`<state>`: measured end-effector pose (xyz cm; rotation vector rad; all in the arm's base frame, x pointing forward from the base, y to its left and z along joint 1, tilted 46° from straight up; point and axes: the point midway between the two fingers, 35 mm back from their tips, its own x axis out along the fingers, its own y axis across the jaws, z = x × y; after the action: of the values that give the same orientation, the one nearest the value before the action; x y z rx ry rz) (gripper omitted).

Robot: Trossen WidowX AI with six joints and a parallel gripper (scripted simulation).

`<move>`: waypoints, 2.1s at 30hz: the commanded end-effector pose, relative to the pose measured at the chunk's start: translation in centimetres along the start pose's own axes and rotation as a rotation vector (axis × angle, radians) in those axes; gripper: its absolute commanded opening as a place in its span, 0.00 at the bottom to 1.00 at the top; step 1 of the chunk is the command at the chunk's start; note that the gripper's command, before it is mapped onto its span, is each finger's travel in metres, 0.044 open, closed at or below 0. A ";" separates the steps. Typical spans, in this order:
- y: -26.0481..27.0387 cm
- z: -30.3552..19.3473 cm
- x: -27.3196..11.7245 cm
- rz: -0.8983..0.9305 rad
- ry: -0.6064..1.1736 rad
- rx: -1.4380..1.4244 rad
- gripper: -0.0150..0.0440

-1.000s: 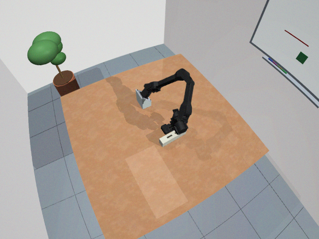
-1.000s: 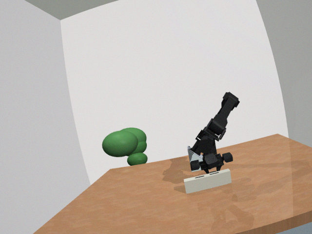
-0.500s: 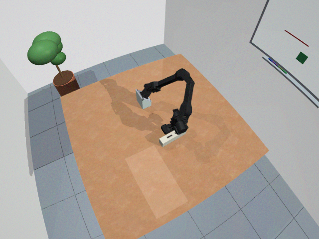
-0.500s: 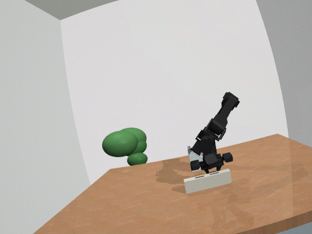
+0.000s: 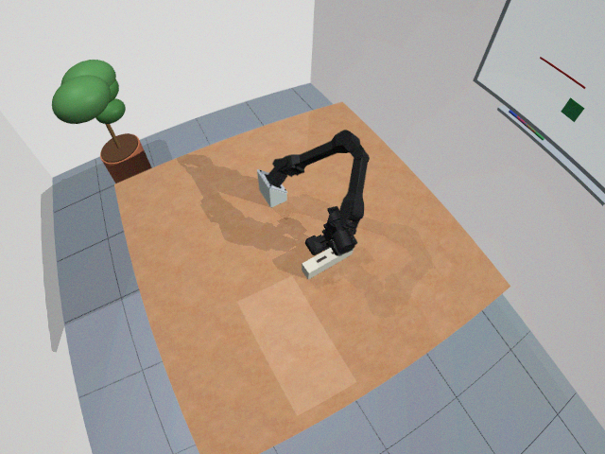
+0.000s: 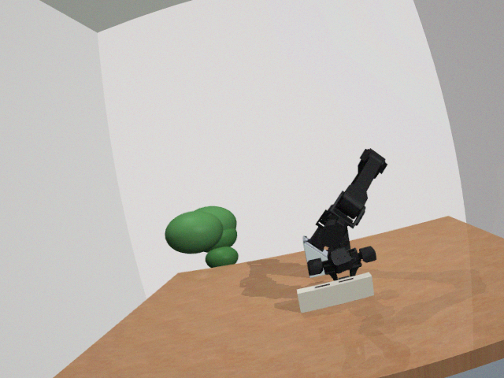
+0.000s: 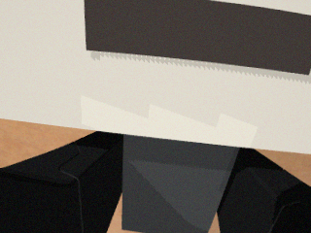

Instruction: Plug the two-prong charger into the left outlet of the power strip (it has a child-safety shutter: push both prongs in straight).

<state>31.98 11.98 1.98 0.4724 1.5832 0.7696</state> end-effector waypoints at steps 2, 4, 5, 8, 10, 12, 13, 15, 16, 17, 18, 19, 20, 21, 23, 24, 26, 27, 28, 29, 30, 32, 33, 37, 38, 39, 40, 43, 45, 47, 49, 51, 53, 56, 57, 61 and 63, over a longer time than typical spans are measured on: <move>0.1 0.7 -0.2 0.002 -0.021 -0.020 0.25; 0.1 0.7 -0.2 0.002 -0.021 -0.021 0.25; 0.1 0.7 -0.2 0.002 -0.021 -0.021 0.25; 0.1 0.8 -0.2 0.002 -0.021 -0.021 0.25; 0.1 0.8 -0.1 0.002 -0.021 -0.021 0.25; 0.1 0.8 -0.1 0.002 -0.021 -0.021 0.25; 0.1 0.8 -0.1 0.002 -0.021 -0.021 0.25; 0.1 0.8 -0.1 0.002 -0.021 -0.021 0.25; 0.1 0.8 -0.1 0.002 -0.021 -0.021 0.25; 0.1 0.8 -0.1 0.002 -0.021 -0.021 0.25; 0.1 0.8 -0.1 0.002 -0.021 -0.021 0.25; 0.1 0.8 -0.1 0.002 -0.021 -0.021 0.25; 0.1 0.8 -0.2 0.002 -0.021 -0.021 0.25; 0.1 0.8 -0.2 0.002 -0.021 -0.021 0.25; 0.1 0.8 -0.2 0.002 -0.021 -0.021 0.25; 0.1 0.8 -0.2 0.002 -0.021 -0.021 0.25; 0.1 0.7 -0.2 0.002 -0.021 -0.021 0.25; 0.1 0.7 -0.2 0.002 -0.021 -0.021 0.25; 0.1 0.7 -0.2 0.002 -0.021 -0.021 0.25; 0.1 0.7 -0.3 0.002 -0.021 -0.021 0.25; 0.1 0.7 -0.3 0.002 -0.021 -0.021 0.25; 0.1 0.7 -0.3 0.002 -0.021 -0.021 0.25; 0.1 0.7 -0.3 0.002 -0.021 -0.021 0.25; 0.1 0.7 -0.3 0.002 -0.021 -0.021 0.25; 0.1 0.7 -0.3 0.002 -0.021 -0.021 0.25; 0.1 0.7 -0.3 0.002 -0.021 -0.021 0.25; 0.1 0.8 -0.3 0.002 -0.021 -0.021 0.25; 0.0 0.0 0.0 0.001 0.003 0.001 0.25; 0.0 0.0 0.0 0.001 0.003 0.001 0.25; 0.0 0.0 0.0 0.001 0.003 0.001 0.25; 0.0 0.0 0.0 0.001 0.003 0.001 0.25; 0.0 0.0 0.0 0.001 0.003 0.001 0.25; 0.0 0.0 0.0 0.001 0.003 0.001 0.30; 0.0 0.0 0.0 0.001 0.003 0.001 0.43; 0.0 0.0 0.0 0.001 0.003 0.001 0.48; 0.0 0.0 0.0 0.001 0.003 0.001 0.65; 0.0 0.0 0.0 0.001 0.003 0.001 0.74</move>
<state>31.95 11.95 1.96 0.4738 1.5872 0.7700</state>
